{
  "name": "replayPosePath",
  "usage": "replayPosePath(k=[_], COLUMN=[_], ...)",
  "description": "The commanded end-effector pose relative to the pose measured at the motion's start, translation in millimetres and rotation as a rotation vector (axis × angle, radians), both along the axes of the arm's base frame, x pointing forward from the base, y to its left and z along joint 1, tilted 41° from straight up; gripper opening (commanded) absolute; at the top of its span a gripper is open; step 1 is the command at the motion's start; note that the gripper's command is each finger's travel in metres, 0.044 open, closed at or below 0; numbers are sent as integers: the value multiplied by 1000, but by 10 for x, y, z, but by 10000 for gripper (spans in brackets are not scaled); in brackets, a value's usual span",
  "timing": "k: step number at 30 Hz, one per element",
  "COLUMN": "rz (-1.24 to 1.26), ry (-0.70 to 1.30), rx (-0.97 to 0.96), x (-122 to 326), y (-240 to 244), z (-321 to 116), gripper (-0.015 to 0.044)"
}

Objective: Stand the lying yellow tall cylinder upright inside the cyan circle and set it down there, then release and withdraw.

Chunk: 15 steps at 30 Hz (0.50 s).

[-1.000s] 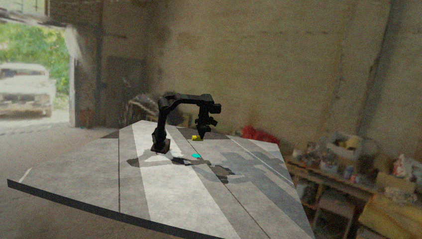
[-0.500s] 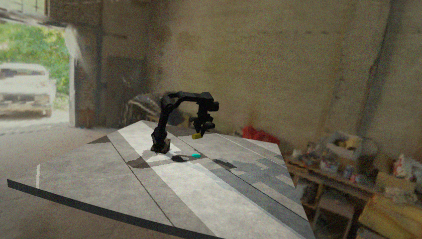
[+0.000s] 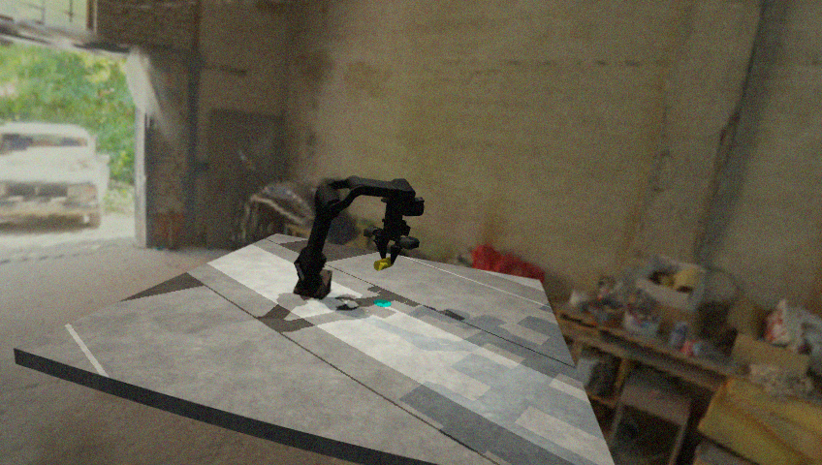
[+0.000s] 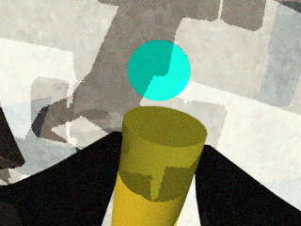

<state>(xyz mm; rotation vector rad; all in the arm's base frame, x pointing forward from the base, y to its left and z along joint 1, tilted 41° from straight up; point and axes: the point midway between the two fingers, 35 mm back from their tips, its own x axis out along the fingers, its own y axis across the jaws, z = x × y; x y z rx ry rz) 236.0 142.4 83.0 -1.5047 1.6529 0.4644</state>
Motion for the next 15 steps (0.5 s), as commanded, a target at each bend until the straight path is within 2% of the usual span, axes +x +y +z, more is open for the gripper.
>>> replayPosePath(k=[1,15], rz=[-9,-43], ry=[18,56], rx=[20,114], x=[-21,-56], y=[-30,-96], z=[-18,-68], gripper=[105,105])
